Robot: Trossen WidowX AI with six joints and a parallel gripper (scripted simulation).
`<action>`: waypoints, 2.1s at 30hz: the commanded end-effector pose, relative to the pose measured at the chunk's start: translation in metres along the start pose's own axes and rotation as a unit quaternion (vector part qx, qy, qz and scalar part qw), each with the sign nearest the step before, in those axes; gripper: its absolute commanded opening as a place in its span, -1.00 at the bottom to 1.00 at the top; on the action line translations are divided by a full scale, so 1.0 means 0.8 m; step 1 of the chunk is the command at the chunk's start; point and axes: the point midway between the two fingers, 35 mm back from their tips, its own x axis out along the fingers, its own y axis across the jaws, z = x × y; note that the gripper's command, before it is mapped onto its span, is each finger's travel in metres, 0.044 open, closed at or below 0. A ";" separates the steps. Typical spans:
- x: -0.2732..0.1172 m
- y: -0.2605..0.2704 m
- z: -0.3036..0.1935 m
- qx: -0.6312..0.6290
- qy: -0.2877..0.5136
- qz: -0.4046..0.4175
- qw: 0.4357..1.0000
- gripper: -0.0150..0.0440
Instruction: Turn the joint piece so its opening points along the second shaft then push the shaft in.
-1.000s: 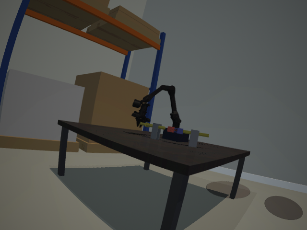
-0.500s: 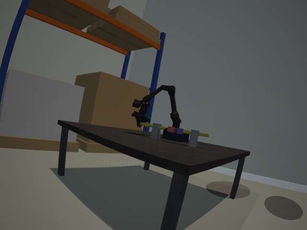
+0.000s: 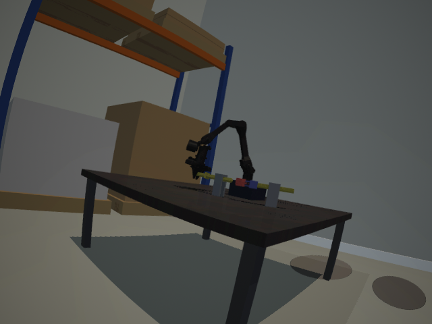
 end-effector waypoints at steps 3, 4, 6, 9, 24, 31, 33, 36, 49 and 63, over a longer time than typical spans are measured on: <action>0.000 0.000 0.000 0.000 0.000 0.000 1.000 -0.26; 0.000 0.000 0.000 0.000 0.000 0.000 1.000 -0.26; 0.000 0.000 0.000 0.000 0.000 0.000 1.000 -0.26; 0.000 0.000 0.000 0.000 0.000 0.000 1.000 -0.26; 0.000 0.000 0.000 0.000 0.000 0.000 1.000 -0.26; 0.000 0.000 0.000 0.001 0.001 -0.005 1.000 -0.26; 0.001 0.000 -0.001 0.001 0.002 -0.012 1.000 -0.26; 0.001 -0.001 -0.001 0.002 0.002 -0.023 1.000 -0.26; 0.001 -0.001 -0.002 0.002 0.002 -0.065 0.998 -0.26; 0.000 0.000 -0.003 0.000 0.001 -0.059 0.998 -0.49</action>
